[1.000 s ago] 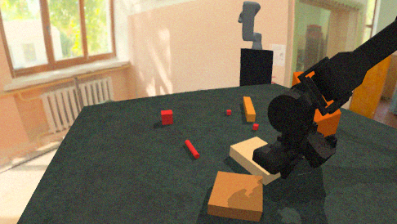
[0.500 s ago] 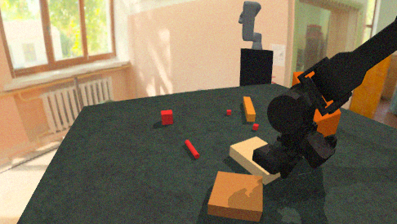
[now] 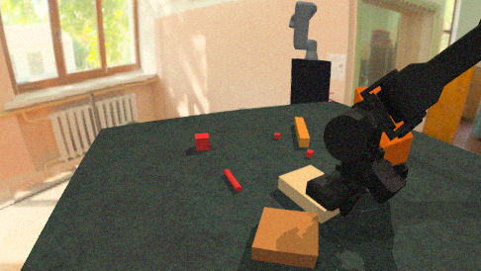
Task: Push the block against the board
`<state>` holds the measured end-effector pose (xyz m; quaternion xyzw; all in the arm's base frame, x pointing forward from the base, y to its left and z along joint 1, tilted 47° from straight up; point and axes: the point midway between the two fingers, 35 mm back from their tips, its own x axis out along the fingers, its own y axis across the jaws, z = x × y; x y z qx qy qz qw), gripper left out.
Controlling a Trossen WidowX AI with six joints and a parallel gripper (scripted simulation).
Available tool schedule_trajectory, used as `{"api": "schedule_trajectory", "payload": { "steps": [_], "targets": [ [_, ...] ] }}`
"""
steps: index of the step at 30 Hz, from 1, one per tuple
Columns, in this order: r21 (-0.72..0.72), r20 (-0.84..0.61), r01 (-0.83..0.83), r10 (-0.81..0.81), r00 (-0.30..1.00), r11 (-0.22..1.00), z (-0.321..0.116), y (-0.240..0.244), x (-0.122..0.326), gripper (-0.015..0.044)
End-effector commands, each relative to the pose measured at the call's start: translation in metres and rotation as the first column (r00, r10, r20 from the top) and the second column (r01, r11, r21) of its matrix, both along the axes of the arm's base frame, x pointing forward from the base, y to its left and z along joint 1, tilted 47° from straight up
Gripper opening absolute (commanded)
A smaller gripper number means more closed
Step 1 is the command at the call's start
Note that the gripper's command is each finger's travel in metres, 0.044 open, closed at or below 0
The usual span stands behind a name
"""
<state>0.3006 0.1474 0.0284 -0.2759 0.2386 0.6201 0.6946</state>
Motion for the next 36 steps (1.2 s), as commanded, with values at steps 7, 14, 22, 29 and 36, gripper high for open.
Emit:
{"api": "schedule_trajectory", "payload": {
  "steps": [7,14,22,29,36],
  "targets": [
    [-0.004,-0.006,-0.003,0.003,1.0,1.0,-0.003,0.0,-0.001,0.0],
    [-0.004,-0.006,-0.003,0.003,1.0,1.0,-0.003,0.0,-0.001,0.0],
    [-0.004,-0.006,-0.003,0.003,1.0,1.0,-0.001,0.001,-0.001,0.0],
    [-0.004,-0.006,-0.004,0.004,1.0,1.0,0.006,0.009,0.0,0.0],
    [-0.004,-0.006,-0.004,0.004,1.0,1.0,0.015,0.016,0.0,0.0]
  ]
}}
